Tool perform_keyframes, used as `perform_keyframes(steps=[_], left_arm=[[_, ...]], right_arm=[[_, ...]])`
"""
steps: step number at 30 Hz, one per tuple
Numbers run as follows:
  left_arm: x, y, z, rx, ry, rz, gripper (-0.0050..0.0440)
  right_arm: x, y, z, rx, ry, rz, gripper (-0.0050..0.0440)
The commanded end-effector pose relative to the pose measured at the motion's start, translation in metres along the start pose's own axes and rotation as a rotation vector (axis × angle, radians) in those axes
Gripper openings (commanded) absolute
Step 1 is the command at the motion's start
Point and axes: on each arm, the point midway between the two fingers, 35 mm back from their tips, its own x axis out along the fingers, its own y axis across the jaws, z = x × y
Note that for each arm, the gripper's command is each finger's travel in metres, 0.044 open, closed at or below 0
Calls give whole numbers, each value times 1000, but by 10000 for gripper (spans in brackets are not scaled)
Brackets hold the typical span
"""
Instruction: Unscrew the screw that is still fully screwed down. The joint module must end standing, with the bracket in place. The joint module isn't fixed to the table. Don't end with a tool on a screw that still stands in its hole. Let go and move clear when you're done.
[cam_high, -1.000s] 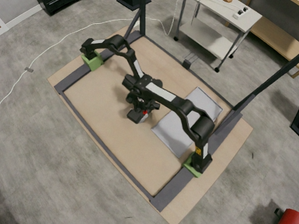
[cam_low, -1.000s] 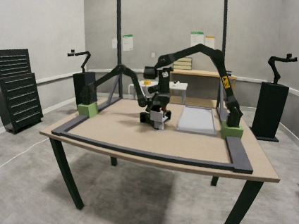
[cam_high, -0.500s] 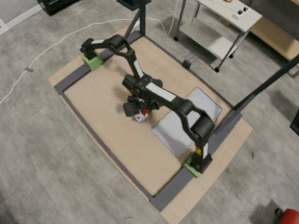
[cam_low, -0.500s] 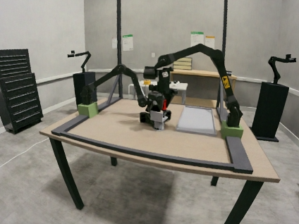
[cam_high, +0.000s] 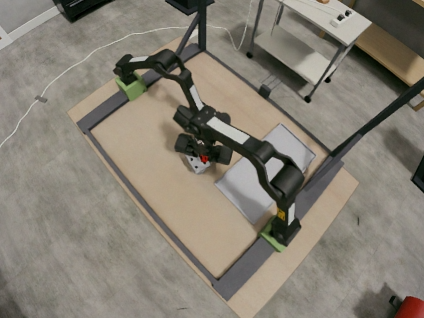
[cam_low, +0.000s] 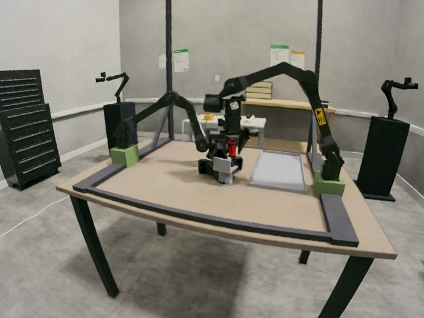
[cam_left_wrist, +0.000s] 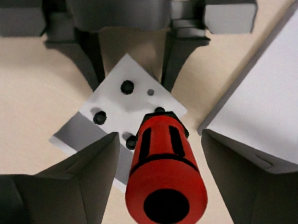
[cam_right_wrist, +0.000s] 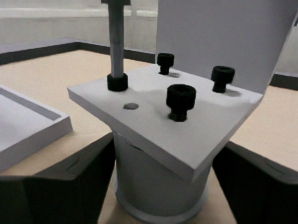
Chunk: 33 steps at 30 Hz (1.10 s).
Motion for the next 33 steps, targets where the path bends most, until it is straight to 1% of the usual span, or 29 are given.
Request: perform_keyframes(steps=[1,3,5,8,20,22,25,33], left_arm=[[-11,5,4,195,-15,35,250],[-11,5,4,281,-14,36,250],[-11,5,4,281,-14,36,250],[-11,5,4,456,-10,37,250],[-11,5,4,976,-1,39,250],[-11,5,4,976,-1,39,250],[-11,5,4,1150,3,39,250],[-11,5,4,1498,10,39,250]], right_arm=[[1,6,15,36,-11,3,245],[1,6,15,36,-11,3,245],[1,6,15,36,-11,3,245],[1,6,15,36,-11,3,245],[1,6,15,36,-11,3,245],[1,6,15,36,-11,3,245],[1,6,15,36,-11,3,245],[1,6,15,36,-11,3,245]])
